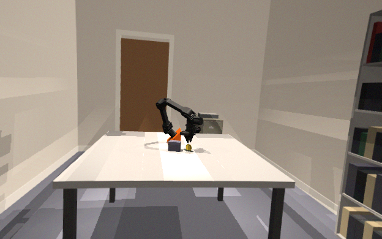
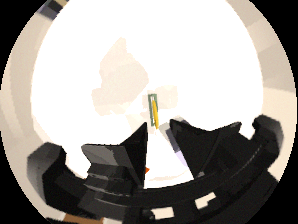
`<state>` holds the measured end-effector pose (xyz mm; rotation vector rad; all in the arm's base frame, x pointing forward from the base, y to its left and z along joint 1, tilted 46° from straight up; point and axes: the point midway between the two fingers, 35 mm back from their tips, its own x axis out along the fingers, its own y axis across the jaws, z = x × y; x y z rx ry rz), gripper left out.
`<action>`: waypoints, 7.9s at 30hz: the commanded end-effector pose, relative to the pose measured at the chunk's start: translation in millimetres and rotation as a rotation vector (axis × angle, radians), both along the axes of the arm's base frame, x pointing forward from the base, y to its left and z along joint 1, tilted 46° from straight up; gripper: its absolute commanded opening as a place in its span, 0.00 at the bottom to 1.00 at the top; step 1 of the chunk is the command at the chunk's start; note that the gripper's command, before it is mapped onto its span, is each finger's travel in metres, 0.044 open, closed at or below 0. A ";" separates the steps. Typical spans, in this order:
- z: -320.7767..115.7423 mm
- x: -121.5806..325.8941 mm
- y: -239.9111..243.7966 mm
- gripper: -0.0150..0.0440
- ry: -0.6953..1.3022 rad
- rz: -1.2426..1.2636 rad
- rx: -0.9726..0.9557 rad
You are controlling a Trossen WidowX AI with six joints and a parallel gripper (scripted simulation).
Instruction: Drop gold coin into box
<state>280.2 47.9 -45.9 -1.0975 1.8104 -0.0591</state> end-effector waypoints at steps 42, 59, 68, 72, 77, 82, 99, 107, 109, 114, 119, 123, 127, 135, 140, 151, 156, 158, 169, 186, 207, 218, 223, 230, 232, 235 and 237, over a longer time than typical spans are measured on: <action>-38.9 -8.0 -40.3 0.25 0.010 0.004 -0.009; -25.8 -2.8 -25.0 0.25 0.009 0.005 -0.006; -10.8 1.0 -8.8 0.25 0.010 0.005 -0.004; -3.7 2.1 -1.6 0.25 0.010 0.005 -0.004; 5.4 3.1 7.4 0.25 0.010 0.005 -0.004; 14.9 3.4 16.3 0.25 0.011 0.005 -0.004; 28.1 3.3 27.3 0.25 0.160 0.154 0.019; 29.0 3.5 27.1 0.25 0.328 0.324 0.047; 29.0 3.5 27.1 0.25 0.331 0.328 0.047; 29.3 3.5 26.8 0.25 0.331 0.328 0.047; 38.0 3.6 19.4 0.25 0.332 0.328 0.048; 45.8 3.3 12.4 0.25 0.332 0.329 0.049; 53.5 2.7 5.4 0.25 0.332 0.329 0.049; 68.5 0.4 -8.8 0.25 0.333 0.329 0.048; 77.6 -1.7 -17.7 0.25 0.333 0.329 0.047; 96.5 -8.2 -37.2 0.25 0.335 0.328 0.045; 104.7 -11.9 -46.0 0.25 0.336 0.327 0.043; 107.6 -13.3 -49.1 0.25 0.336 0.327 0.042; 103.6 -10.9 -45.4 0.25 0.333 0.322 0.045; 109.3 -15.1 -49.7 0.25 0.342 0.330 0.046; 105.9 -14.5 -52.7 0.25 0.341 0.323 0.047; 102.6 -15.4 -57.2 0.25 0.346 0.328 0.048; 101.0 -16.1 -59.2 0.25 0.344 0.326 0.048; 98.3 -16.5 -61.8 0.25 0.343 0.325 0.047; 97.5 -16.6 -62.6 0.25 0.344 0.325 0.047; 96.4 -16.7 -63.6 0.25 0.344 0.326 0.047; 95.6 -16.8 -64.4 0.25 0.344 0.326 0.047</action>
